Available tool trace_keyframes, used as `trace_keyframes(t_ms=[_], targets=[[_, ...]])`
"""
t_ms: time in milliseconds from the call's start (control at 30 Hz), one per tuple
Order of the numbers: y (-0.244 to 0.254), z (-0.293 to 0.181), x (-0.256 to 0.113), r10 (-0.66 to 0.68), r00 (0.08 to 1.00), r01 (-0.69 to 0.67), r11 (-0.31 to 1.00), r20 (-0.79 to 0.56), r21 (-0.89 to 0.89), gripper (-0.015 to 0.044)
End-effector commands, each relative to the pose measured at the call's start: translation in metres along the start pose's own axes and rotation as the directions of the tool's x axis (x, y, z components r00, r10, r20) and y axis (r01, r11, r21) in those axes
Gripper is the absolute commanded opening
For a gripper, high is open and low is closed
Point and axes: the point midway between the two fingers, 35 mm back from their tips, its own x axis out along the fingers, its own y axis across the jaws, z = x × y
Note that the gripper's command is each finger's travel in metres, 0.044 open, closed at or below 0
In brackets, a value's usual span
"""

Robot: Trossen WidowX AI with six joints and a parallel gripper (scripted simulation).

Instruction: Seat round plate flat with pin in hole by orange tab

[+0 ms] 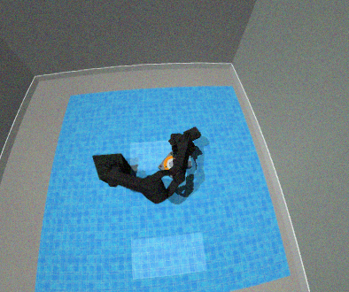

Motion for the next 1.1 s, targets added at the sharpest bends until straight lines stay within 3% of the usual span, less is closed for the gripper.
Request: trace_keyframes(t_ms=[0,1067], targets=[[0.003,-0.008,0.002,0.001,1.0,-0.001,1.0,-0.011,-0.007,0.0],[0.003,-0.042,-0.001,0.002,1.0,-0.002,1.0,-0.012,-0.008,0.0]])
